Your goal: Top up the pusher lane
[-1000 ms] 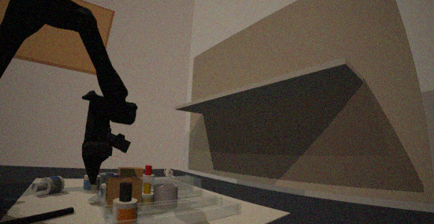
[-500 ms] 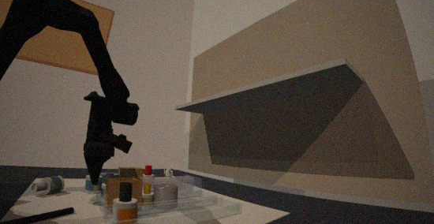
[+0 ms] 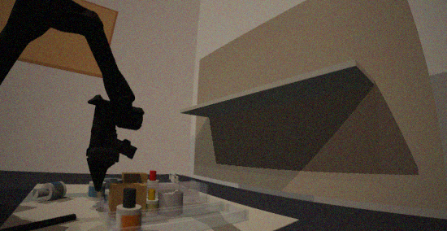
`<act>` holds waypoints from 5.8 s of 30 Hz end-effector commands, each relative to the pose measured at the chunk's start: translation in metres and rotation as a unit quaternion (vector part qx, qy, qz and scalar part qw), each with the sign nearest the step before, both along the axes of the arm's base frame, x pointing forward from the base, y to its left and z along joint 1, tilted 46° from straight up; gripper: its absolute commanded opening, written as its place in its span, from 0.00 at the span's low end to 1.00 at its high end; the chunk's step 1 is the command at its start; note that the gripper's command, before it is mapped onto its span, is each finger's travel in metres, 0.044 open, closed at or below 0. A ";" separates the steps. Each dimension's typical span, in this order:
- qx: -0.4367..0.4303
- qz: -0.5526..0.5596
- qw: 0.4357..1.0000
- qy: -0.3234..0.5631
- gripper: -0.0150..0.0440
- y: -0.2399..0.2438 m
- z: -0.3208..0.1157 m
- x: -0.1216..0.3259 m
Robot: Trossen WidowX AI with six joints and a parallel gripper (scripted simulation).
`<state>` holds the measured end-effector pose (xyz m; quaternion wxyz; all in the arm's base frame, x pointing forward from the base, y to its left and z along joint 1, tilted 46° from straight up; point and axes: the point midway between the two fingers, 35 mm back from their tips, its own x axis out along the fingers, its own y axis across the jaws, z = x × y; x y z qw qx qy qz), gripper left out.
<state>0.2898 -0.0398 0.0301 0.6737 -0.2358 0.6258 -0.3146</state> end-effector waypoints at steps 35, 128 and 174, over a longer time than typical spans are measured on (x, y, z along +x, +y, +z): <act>0.000 0.002 1.000 -0.012 0.25 0.000 0.006 0.022; 0.000 0.002 1.000 -0.013 0.25 -0.001 0.013 0.046; 0.000 0.002 1.000 -0.013 0.25 -0.001 0.014 0.049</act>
